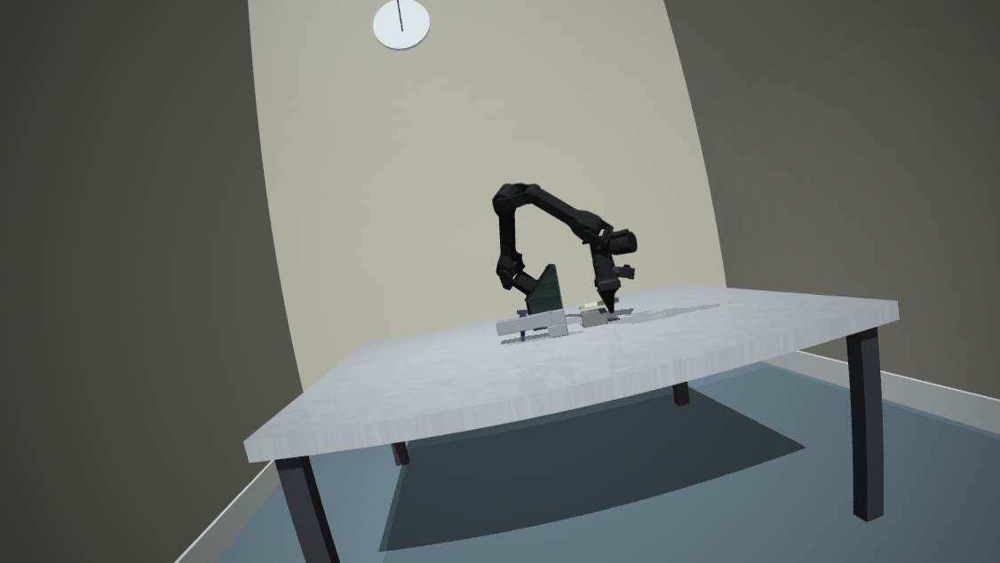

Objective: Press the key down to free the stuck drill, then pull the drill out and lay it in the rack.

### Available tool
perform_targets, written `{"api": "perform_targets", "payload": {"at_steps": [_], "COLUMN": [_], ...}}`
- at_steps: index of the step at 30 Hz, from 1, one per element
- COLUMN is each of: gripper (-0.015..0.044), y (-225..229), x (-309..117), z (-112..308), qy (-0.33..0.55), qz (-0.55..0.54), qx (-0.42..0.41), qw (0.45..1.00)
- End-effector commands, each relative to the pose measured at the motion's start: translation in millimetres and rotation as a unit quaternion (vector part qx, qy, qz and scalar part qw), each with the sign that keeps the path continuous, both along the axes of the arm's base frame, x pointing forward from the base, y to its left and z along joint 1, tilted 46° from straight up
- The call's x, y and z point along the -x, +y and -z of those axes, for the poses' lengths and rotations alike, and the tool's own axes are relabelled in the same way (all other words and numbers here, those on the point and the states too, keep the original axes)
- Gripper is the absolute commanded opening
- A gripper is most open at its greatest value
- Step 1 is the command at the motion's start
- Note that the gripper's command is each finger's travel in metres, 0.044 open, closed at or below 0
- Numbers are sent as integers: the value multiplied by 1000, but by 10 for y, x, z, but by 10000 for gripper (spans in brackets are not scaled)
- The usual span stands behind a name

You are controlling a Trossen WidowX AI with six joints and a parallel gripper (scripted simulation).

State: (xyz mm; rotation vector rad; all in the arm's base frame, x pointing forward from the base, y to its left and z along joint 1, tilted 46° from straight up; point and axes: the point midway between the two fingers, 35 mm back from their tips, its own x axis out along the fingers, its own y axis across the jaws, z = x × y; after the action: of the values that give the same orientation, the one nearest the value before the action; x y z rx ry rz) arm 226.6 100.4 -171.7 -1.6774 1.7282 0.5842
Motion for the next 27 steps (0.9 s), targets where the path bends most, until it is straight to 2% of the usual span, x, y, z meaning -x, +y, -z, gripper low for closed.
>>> {"api": "perform_targets", "payload": {"at_steps": [1,13,27], "gripper": [0,0,367], "y": [-50,-150,-99], "x": [0,-5,-13], "z": [38,132,109], "qy": [2,2,-1], "qz": [-2,-2,-1], "qx": [3,4,0], "qw": [1000,1000,1000]}}
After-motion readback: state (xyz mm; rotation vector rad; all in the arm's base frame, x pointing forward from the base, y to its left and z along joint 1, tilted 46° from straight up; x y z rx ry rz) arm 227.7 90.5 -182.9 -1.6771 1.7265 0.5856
